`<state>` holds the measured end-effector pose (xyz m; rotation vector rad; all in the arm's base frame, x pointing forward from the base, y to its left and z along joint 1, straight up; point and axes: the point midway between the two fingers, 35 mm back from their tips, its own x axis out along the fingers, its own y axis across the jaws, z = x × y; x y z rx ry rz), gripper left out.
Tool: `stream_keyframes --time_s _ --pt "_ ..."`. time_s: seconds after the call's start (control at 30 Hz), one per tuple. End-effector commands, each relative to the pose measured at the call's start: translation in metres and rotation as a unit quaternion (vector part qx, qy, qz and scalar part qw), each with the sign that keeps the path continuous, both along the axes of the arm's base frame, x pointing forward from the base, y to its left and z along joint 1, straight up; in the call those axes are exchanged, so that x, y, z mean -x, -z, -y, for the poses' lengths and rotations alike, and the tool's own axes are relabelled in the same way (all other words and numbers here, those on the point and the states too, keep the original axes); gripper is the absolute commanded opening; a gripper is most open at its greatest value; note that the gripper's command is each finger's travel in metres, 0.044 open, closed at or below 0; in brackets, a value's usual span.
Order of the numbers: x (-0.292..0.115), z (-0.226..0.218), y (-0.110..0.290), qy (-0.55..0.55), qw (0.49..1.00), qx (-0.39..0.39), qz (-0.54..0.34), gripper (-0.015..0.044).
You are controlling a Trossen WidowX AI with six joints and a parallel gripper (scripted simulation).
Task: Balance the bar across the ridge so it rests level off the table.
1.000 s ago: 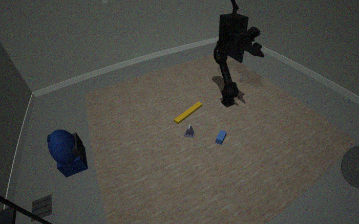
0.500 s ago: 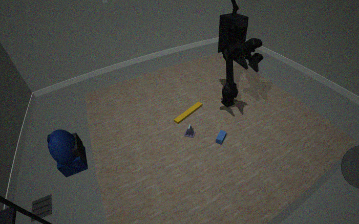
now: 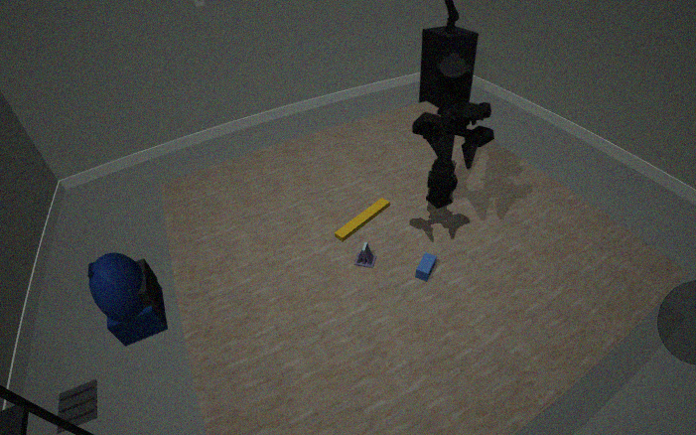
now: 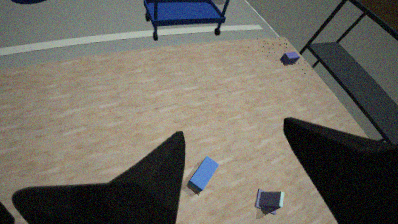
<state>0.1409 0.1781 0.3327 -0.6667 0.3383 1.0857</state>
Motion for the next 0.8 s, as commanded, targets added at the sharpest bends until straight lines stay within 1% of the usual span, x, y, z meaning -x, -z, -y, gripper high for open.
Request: stream_keyframes --time_s 0.0,0.37,0.77 --pt "-0.017 0.003 0.012 0.034 0.999 0.021 -0.020 0.0315" --pt "-0.067 0.023 0.048 0.134 0.985 0.075 -0.084 0.0315" --pt "-0.111 0.061 0.091 0.239 0.949 0.126 -0.162 0.0315"
